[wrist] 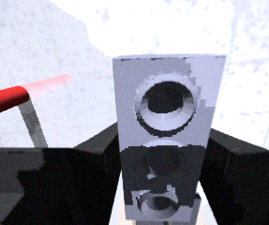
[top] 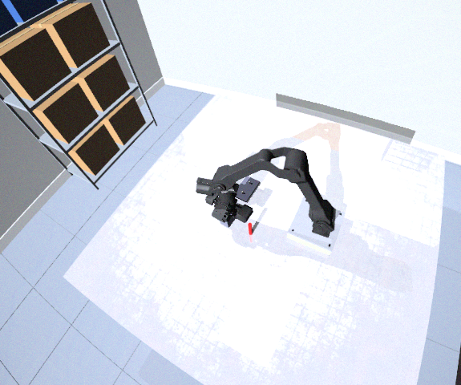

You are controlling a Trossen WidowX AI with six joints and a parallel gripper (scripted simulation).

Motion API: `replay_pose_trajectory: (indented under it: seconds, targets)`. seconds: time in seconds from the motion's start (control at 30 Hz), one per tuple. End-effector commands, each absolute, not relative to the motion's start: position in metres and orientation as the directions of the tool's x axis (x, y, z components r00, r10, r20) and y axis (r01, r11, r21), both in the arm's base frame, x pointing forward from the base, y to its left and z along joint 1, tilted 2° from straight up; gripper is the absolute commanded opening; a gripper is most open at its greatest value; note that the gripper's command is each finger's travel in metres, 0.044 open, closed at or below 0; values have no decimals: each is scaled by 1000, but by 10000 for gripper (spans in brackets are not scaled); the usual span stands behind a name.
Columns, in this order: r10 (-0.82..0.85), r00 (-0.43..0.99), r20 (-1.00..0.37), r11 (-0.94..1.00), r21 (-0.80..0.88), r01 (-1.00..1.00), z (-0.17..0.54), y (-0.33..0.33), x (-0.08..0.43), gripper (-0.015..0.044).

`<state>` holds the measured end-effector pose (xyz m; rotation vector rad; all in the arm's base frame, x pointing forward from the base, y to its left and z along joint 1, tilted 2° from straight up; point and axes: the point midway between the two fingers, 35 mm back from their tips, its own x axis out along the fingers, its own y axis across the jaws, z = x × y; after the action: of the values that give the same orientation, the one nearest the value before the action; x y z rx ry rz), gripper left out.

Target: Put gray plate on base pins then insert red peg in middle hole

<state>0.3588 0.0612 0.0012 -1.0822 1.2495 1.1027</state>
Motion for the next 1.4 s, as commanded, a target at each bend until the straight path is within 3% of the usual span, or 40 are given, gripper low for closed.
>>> replay_pose_trajectory:
  seconds: [0.0,1.37]
  targets:
    - [42,25,-999,169,-17,-986,12,62,360,0]
    - [16,6,-1000,139,-3,-990,132,52,355,0]
